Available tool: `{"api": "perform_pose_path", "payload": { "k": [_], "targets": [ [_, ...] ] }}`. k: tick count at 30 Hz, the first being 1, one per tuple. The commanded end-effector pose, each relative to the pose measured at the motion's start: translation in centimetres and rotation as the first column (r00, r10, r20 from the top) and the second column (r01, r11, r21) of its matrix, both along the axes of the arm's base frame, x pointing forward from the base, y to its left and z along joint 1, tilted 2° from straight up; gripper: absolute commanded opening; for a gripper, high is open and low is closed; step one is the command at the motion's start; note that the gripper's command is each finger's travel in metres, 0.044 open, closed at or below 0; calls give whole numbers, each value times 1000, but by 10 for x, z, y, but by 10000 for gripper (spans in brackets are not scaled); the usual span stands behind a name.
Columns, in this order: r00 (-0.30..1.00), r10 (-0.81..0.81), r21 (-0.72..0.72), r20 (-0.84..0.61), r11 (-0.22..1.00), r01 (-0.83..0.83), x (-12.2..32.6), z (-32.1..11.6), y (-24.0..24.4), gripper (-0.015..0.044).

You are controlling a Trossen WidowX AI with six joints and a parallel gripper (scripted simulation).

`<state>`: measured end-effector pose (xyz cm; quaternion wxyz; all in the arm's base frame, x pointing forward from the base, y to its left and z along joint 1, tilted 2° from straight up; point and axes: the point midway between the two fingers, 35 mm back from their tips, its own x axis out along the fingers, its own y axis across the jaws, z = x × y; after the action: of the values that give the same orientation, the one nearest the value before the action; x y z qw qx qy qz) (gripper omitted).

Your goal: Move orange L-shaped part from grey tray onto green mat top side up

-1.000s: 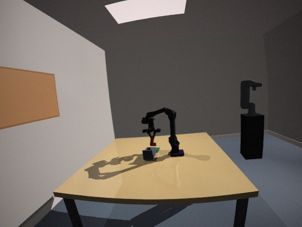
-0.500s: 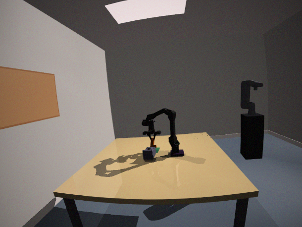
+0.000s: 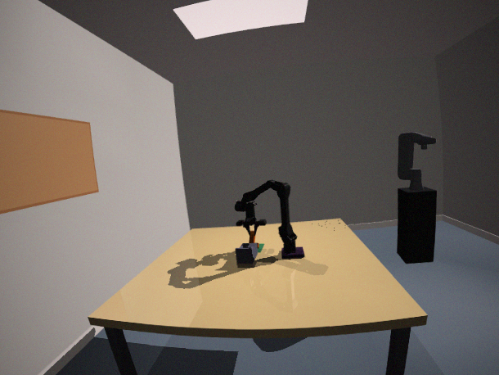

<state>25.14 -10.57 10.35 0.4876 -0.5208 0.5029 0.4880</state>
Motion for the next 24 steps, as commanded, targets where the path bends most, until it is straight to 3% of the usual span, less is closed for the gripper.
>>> {"api": "perform_pose_path", "payload": {
  "k": [1,24],
  "targets": [
    [1000,5,1,-8,1000,-5,-2,-7,0,0],
    [1000,0,3,-6,1000,0,-2,-7,0,0]
  ]
}}
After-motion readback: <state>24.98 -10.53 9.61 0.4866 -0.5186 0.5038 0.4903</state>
